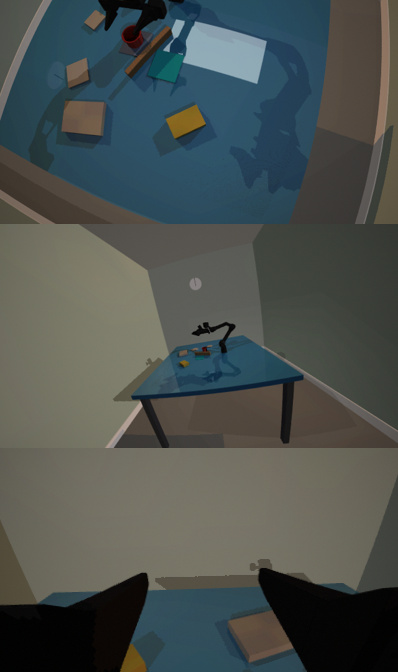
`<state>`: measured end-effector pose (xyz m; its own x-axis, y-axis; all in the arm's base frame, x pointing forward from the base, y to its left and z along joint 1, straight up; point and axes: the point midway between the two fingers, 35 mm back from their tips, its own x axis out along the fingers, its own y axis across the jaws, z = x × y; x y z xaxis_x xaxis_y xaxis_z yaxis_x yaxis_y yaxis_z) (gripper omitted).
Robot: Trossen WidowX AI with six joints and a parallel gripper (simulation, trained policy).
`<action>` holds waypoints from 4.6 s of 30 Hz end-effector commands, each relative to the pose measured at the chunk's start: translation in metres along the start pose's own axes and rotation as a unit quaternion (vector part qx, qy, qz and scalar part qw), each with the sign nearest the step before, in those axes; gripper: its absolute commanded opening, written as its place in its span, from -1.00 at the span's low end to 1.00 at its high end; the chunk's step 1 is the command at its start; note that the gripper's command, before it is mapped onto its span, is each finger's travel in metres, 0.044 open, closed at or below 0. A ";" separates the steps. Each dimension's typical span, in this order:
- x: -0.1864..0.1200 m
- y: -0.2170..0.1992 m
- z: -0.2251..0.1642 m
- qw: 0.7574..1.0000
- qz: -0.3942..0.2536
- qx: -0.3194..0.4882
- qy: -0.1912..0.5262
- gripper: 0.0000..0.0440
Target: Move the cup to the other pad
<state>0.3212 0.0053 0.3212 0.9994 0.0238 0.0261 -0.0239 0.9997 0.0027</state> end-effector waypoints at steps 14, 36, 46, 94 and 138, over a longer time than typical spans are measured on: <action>-0.006 0.005 -0.026 0.996 -0.008 0.031 0.078 -0.76; -0.014 0.030 -0.059 0.966 0.010 0.078 0.247 -0.71; -0.022 0.035 -0.074 0.942 0.005 0.079 0.327 -0.68; -0.070 0.001 -0.130 0.766 -0.010 -0.031 0.642 -0.53; -0.089 -0.053 -0.242 0.670 0.056 -0.115 0.731 -0.24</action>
<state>0.2409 -0.0474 0.0861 -0.0396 -0.0933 -0.9949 -0.2413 0.9671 -0.0811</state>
